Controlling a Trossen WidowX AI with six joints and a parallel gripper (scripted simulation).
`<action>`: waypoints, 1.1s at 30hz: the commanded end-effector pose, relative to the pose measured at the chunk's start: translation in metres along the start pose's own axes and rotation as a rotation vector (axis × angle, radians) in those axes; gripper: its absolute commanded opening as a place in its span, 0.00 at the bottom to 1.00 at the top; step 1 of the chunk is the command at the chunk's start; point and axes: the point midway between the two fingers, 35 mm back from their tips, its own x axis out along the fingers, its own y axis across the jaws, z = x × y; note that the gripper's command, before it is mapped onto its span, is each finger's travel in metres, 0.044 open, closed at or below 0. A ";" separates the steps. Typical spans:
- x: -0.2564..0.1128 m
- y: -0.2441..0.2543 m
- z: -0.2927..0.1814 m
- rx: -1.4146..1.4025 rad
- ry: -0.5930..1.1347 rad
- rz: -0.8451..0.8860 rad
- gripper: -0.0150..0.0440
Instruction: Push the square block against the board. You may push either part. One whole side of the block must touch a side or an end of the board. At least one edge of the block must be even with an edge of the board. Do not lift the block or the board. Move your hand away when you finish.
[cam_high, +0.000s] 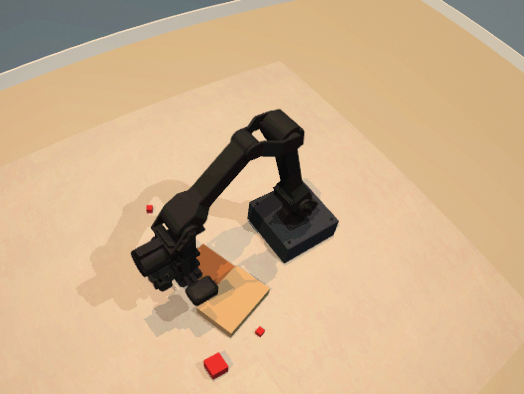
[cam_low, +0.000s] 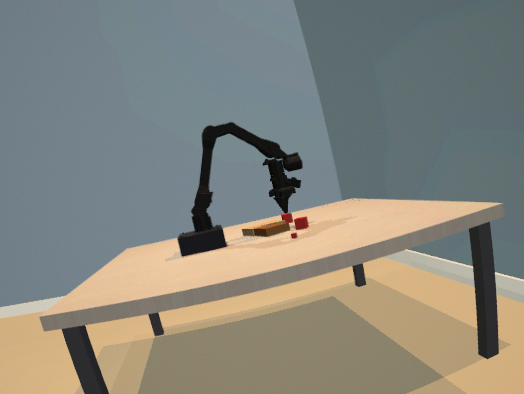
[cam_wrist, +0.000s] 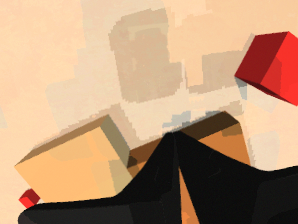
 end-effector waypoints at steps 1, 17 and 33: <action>0.028 0.003 0.000 -0.033 0.013 0.005 0.25; 0.055 0.005 -0.009 -0.058 0.014 0.005 0.25; 0.055 0.004 -0.022 -0.058 0.015 0.005 0.25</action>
